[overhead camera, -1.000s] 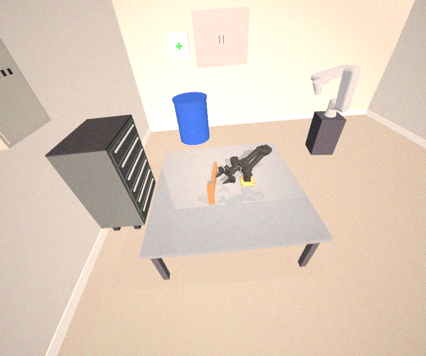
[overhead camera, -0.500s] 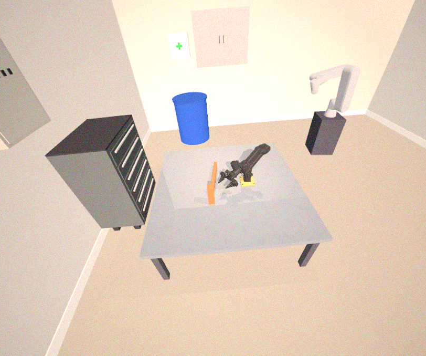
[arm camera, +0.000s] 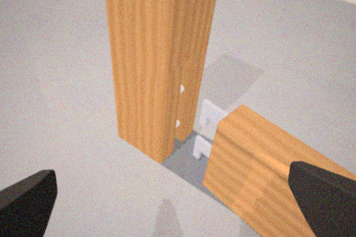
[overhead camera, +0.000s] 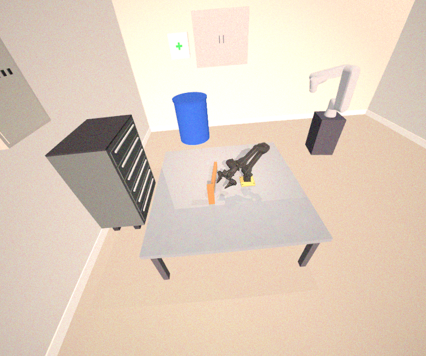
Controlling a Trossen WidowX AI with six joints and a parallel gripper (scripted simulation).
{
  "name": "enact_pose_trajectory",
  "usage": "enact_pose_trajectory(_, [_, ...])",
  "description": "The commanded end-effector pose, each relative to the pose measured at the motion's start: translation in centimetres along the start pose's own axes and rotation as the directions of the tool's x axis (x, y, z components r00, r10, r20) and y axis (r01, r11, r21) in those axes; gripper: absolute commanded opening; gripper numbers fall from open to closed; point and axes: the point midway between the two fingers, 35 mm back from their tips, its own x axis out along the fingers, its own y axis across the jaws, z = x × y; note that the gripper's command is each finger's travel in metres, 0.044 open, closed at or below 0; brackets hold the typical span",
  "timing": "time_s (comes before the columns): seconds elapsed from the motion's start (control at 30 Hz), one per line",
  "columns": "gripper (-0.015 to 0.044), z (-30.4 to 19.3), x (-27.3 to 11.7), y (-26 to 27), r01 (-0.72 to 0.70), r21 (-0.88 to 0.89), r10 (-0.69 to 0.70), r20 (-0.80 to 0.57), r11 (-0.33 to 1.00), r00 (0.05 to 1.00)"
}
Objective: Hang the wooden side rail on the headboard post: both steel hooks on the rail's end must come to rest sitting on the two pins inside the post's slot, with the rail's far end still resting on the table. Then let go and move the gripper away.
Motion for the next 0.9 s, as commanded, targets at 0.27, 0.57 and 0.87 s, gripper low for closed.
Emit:
enact_pose_trajectory(0.27, [0.0440,2.9,0.5,-3.7,-0.293,-0.111,0.262,-0.230,0.950,0.937])
enact_pose_trajectory(0.57, [0.0440,4.5,0.0,-5.7,-0.399,-0.101,0.369,-0.228,0.911,0.901])
enact_pose_trajectory(0.87, [0.0440,4.5,0.0,-5.7,-0.399,-0.101,0.369,-0.228,0.911,0.901])
